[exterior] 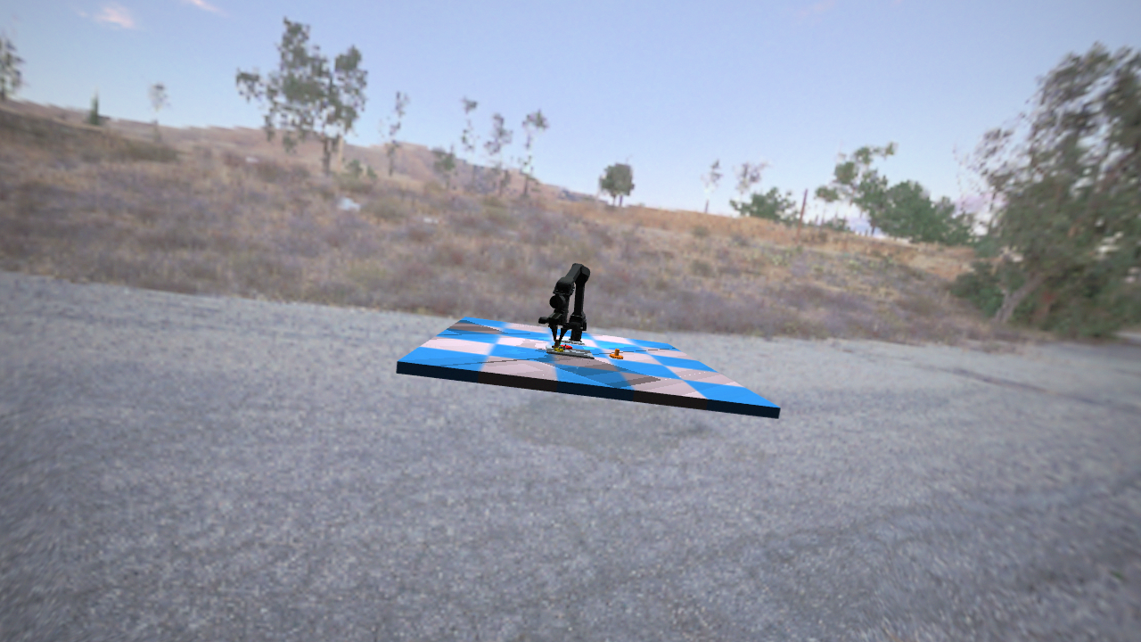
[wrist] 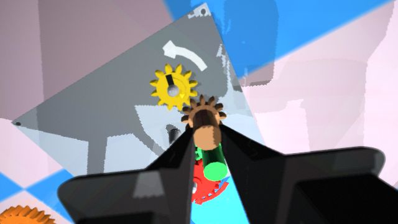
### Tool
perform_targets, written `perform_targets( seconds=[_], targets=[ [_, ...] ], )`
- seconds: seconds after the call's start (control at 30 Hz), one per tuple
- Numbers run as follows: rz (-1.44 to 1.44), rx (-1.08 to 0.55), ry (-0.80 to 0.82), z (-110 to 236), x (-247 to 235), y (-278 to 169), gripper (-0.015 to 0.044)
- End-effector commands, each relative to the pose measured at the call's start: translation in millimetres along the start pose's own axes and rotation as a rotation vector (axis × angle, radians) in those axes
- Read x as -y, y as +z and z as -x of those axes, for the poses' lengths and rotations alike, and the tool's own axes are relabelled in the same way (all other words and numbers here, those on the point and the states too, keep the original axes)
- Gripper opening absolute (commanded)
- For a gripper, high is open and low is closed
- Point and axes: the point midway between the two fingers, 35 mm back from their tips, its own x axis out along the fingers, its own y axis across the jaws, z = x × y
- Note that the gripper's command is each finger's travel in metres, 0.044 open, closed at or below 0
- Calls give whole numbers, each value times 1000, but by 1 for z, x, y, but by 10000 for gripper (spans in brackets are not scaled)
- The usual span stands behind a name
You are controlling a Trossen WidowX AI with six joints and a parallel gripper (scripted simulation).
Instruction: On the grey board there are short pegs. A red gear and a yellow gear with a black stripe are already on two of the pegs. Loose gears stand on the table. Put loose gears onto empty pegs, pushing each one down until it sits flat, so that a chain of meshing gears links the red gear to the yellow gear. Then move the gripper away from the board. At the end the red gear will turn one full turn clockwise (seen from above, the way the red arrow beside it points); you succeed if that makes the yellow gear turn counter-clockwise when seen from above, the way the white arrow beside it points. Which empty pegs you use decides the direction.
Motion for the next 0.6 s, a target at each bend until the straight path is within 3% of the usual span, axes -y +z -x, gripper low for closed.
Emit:
perform_targets(
  seconds=[0.0, 0.27, 0.57],
  targets=[
    [104, 1, -2, -1, 0, 0, 0],
    [295, 1, -3, -3, 2, 0, 0],
    [203, 1, -3, -5, 1, 0, 0]
  ],
)
